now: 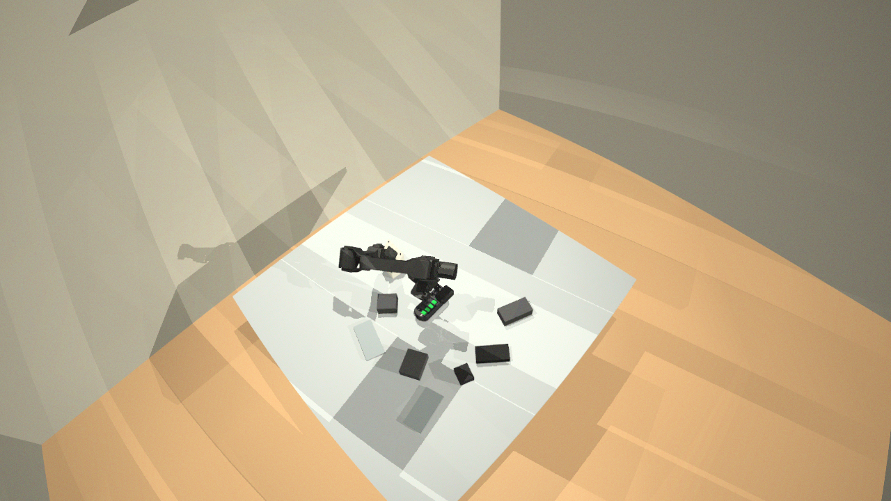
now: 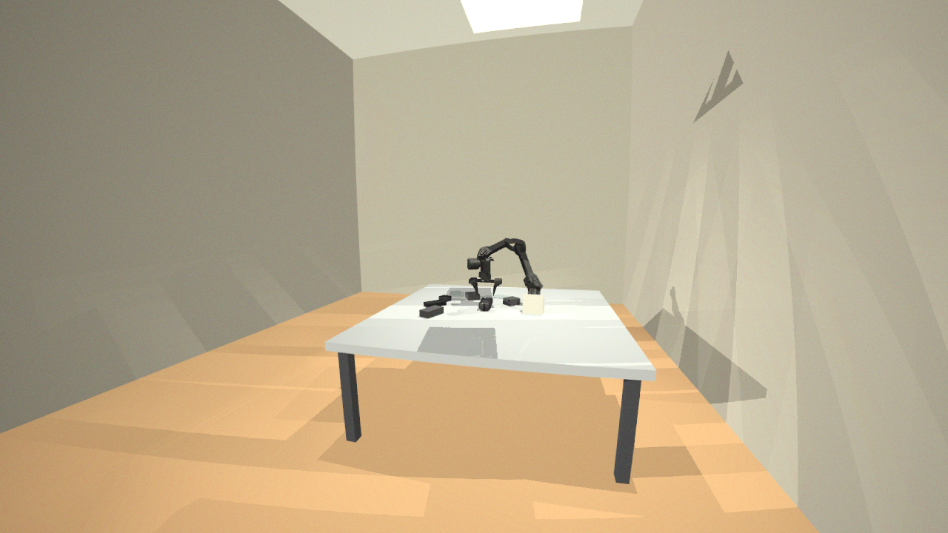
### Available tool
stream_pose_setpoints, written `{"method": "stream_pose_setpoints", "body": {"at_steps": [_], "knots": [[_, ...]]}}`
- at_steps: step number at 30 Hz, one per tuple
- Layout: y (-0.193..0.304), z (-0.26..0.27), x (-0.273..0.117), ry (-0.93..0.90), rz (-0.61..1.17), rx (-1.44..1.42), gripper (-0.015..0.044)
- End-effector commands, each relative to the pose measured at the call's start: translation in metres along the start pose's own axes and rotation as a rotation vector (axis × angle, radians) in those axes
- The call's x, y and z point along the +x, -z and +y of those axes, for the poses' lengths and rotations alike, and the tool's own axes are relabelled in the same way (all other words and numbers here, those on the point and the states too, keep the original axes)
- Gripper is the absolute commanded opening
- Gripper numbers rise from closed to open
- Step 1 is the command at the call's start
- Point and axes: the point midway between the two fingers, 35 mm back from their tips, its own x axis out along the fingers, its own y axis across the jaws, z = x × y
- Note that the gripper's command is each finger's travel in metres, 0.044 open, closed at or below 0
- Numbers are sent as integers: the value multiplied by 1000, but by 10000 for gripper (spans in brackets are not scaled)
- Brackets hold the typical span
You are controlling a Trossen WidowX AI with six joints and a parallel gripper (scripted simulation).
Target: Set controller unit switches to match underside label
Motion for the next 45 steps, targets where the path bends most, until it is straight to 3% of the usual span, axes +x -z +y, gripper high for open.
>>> {"method": "stream_pose_setpoints", "body": {"at_steps": [1, 45], "knots": [[35, -1, -11, 0, 1, -17, 440], [41, -2, 47, 0, -2, -17, 440]]}}
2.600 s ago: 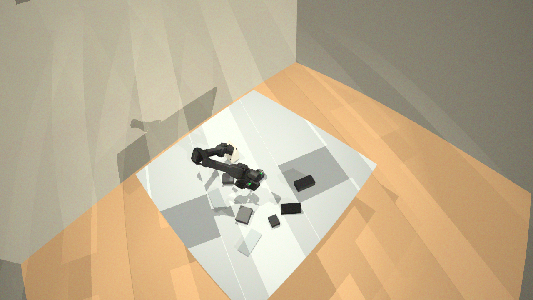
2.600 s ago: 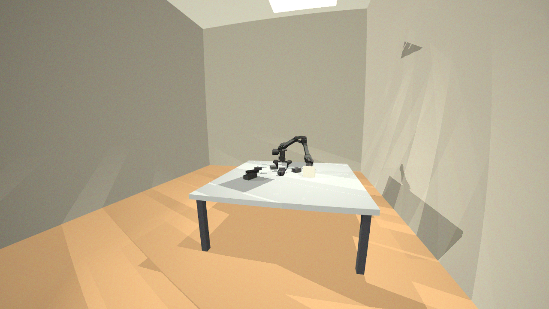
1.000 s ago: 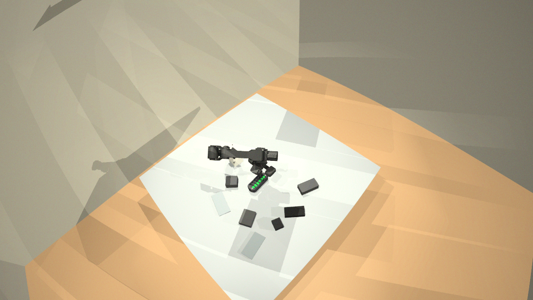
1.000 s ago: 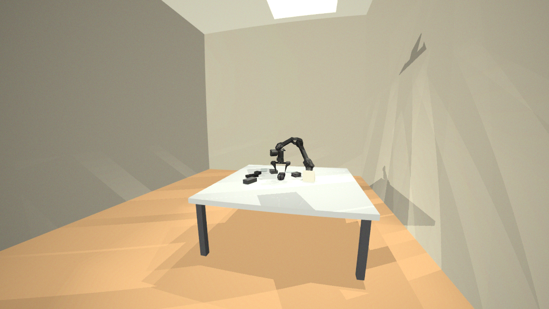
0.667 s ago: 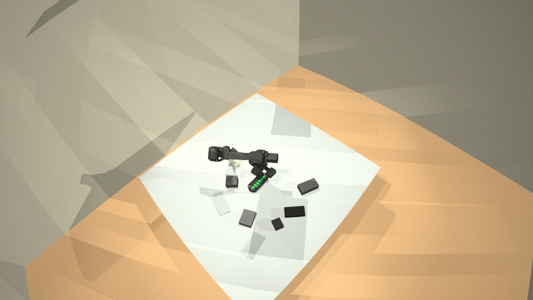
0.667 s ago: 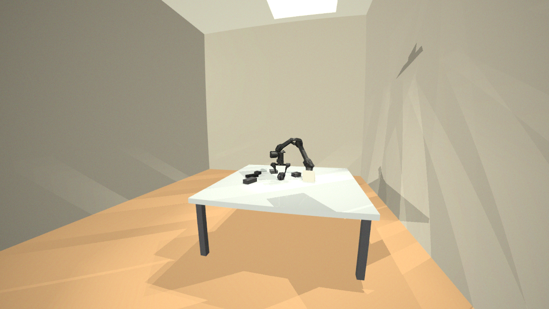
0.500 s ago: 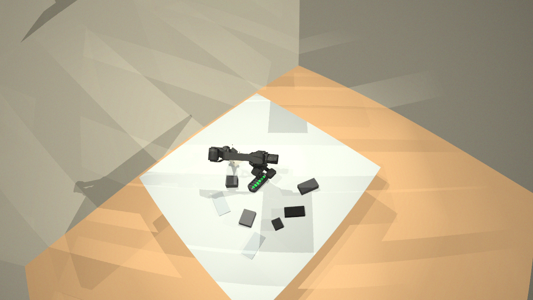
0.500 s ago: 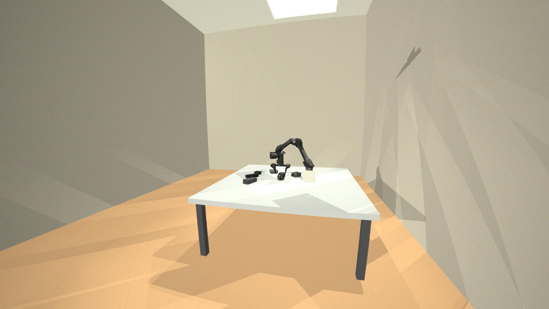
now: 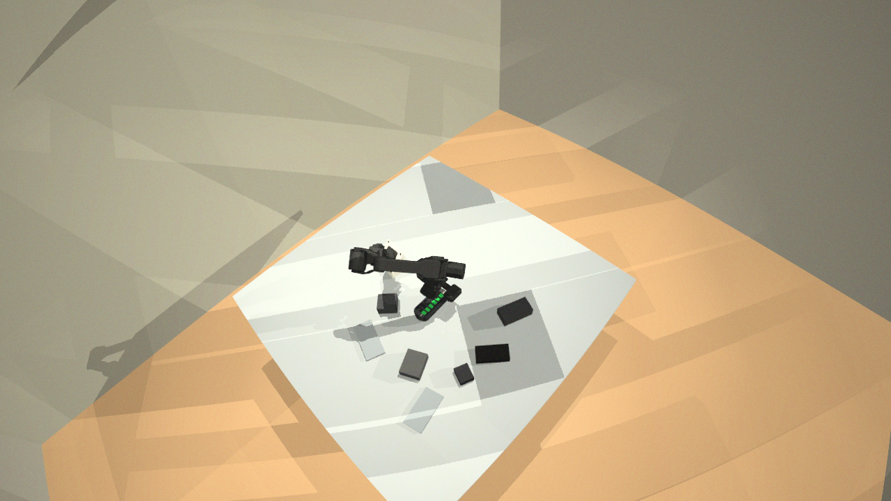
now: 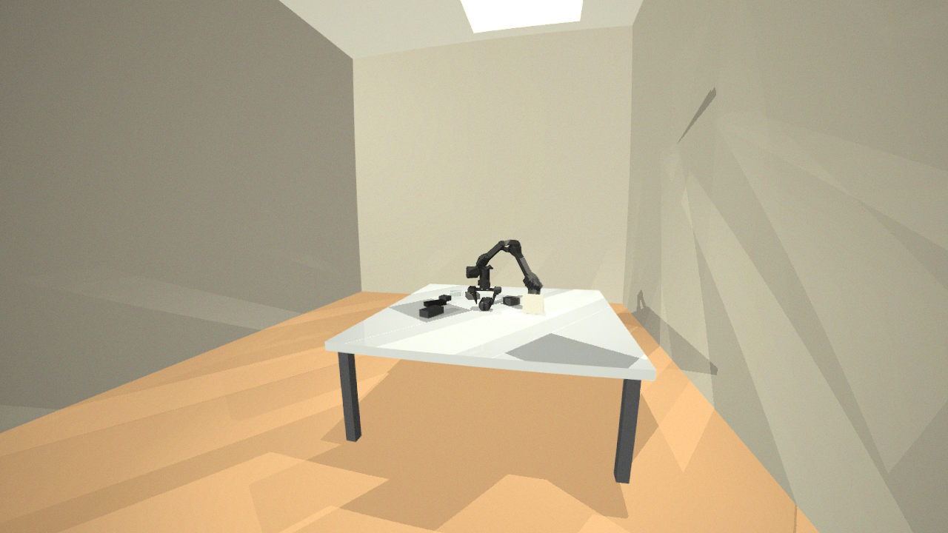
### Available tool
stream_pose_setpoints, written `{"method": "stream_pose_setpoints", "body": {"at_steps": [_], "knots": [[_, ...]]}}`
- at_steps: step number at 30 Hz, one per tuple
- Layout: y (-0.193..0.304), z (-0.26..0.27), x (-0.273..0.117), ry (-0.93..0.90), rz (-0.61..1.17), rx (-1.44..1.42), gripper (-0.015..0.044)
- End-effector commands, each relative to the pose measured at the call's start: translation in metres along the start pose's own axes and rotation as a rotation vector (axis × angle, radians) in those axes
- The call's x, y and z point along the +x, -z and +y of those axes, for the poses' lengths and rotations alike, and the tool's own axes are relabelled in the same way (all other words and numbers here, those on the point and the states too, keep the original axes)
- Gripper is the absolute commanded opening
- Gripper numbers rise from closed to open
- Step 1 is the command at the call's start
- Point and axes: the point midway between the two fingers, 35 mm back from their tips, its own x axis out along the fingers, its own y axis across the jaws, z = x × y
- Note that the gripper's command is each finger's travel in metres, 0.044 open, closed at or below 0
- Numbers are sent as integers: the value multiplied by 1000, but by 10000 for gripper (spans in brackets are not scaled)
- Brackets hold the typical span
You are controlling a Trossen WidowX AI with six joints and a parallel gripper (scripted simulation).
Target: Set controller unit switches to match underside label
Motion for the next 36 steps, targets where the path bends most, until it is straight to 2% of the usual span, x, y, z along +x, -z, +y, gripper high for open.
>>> {"method": "stream_pose_setpoints", "body": {"at_steps": [1, 4, 18, 27, 36], "knots": [[0, -1, 4, -1, -6, -9, 414], [0, -1, 4, -1, -6, -9, 335], [0, -1, 4, -1, -6, -9, 242], [-5, 2, 4, -1, -6, -9, 5], [-12, 5, 4, -1, -6, -9, 0]]}}
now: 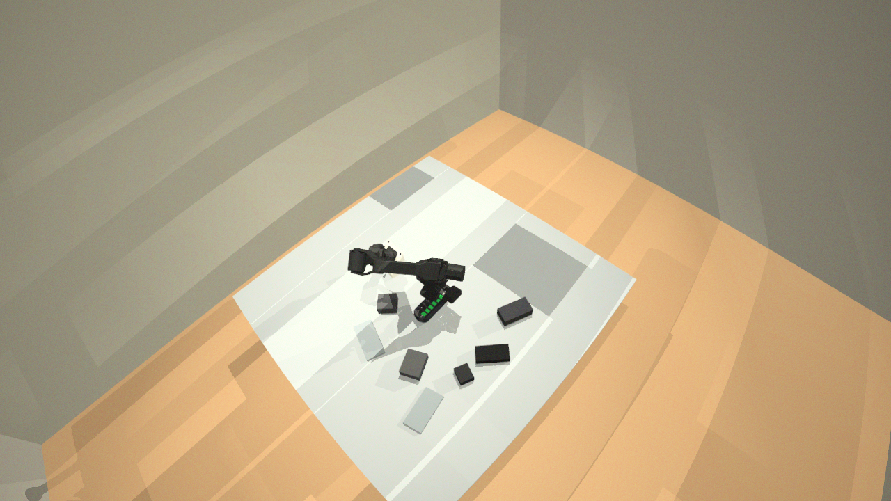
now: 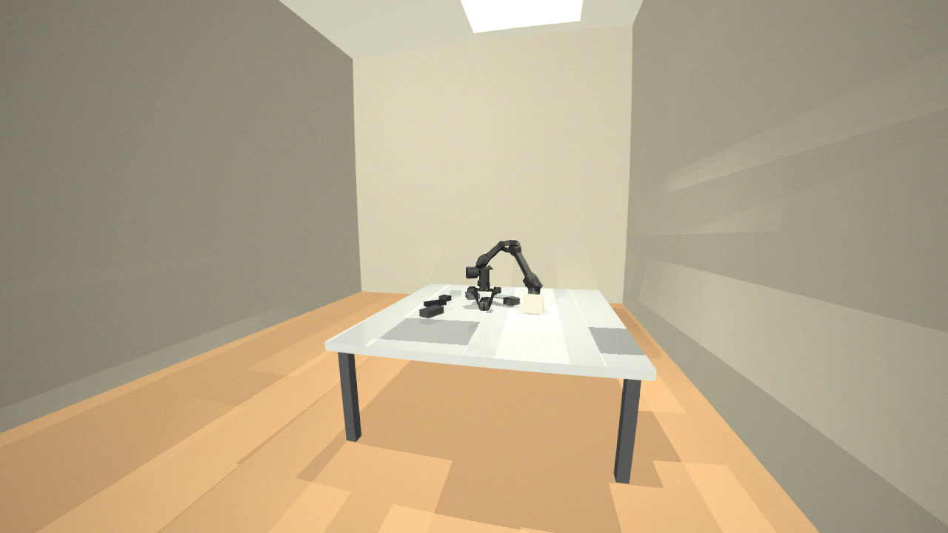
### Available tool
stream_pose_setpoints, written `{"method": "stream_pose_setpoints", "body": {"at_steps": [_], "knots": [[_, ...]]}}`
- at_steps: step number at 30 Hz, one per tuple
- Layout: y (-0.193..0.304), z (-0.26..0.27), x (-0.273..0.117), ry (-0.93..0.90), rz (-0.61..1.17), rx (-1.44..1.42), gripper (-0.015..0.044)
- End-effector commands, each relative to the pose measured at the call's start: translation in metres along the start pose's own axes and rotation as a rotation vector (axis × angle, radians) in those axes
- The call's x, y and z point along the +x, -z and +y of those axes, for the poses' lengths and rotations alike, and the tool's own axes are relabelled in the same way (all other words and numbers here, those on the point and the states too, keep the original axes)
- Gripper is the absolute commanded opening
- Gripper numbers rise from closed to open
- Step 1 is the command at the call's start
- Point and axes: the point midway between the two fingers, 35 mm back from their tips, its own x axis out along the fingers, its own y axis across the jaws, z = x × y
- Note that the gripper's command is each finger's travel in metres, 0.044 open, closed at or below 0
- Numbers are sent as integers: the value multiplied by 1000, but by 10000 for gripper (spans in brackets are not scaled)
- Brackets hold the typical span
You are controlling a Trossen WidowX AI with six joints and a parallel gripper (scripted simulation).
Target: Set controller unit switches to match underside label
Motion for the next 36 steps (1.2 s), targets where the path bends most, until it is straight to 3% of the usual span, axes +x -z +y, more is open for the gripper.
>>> {"method": "stream_pose_setpoints", "body": {"at_steps": [1, 13, 26, 30, 36], "knots": [[-9, 3, 1, -3, -10, 6, 0], [-20, 8, 0, -3, -11, 6, 0], [-11, 5, -3, 0, 0, 0, 341], [-10, 5, -47, -3, -8, 5, 440], [-11, 5, -50, -3, -8, 5, 440]]}}
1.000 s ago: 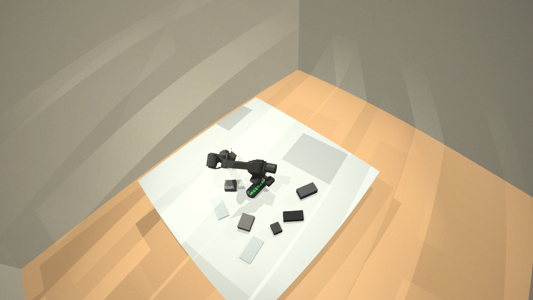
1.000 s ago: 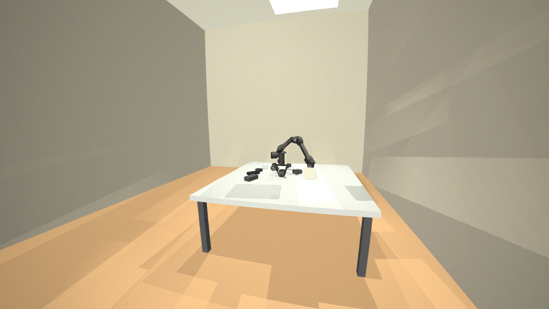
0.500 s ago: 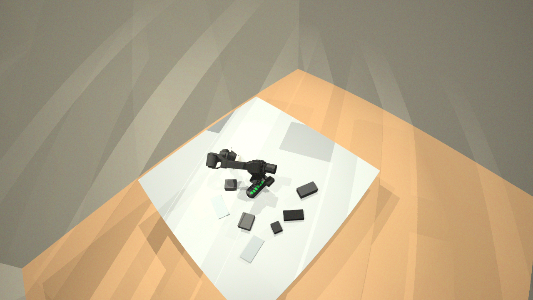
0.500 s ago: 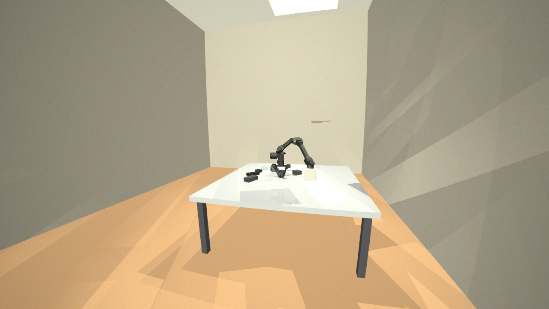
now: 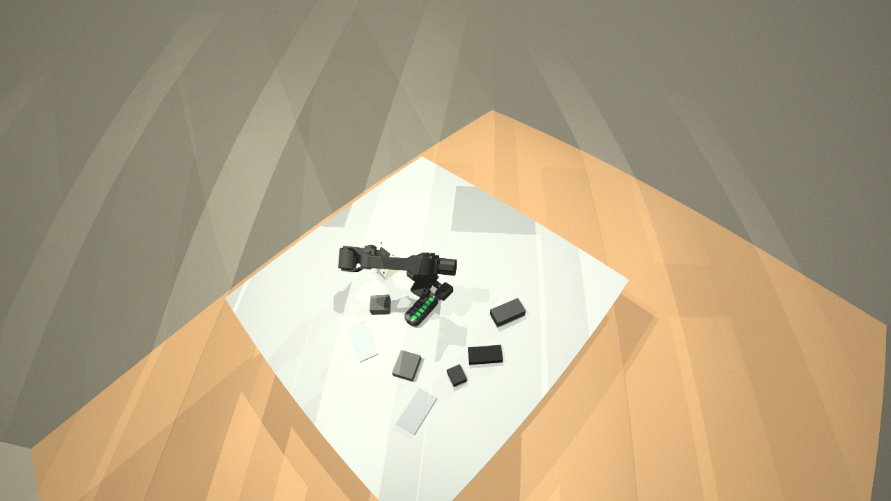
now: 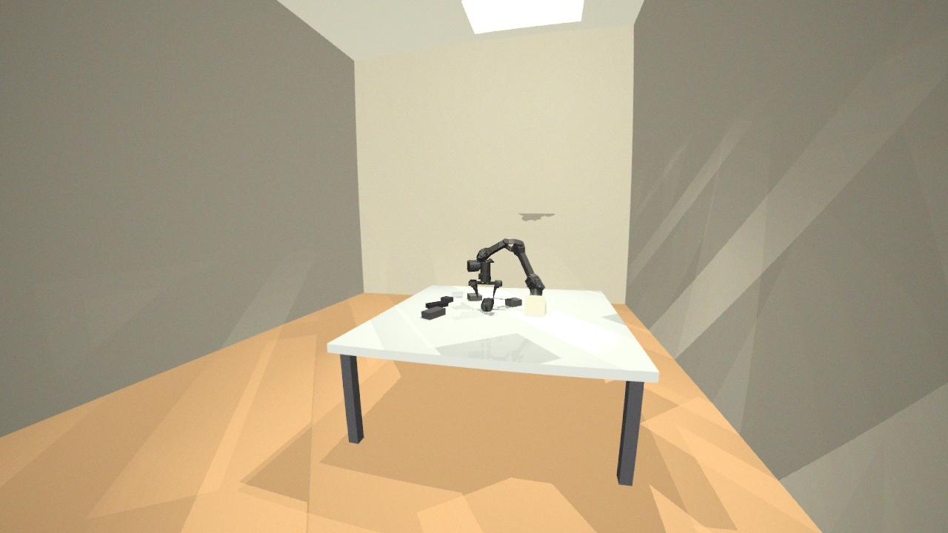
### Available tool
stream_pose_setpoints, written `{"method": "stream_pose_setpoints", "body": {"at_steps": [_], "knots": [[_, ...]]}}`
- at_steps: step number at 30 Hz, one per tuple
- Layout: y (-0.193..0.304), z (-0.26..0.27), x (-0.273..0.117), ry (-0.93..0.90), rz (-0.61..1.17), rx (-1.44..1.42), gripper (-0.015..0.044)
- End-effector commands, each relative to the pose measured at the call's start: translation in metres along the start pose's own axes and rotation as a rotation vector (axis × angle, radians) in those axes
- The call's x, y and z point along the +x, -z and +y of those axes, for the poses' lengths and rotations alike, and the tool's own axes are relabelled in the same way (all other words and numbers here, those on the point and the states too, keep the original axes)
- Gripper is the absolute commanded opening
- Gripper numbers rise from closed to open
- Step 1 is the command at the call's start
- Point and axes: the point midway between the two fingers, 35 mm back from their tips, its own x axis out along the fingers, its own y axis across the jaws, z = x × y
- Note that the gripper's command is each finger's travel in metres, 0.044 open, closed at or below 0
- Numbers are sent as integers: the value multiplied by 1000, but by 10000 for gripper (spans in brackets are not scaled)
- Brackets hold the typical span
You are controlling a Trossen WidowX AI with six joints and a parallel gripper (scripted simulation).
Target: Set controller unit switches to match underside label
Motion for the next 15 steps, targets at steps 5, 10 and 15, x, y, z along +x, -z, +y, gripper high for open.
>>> {"method": "stream_pose_setpoints", "body": {"at_steps": [5, 10, 15], "knots": [[-2, -1, -4, 5, 4, 12, 440], [-21, -15, 2, 5, 4, 0, 309], [-46, -39, 13, 7, 1, -16, 177]]}}
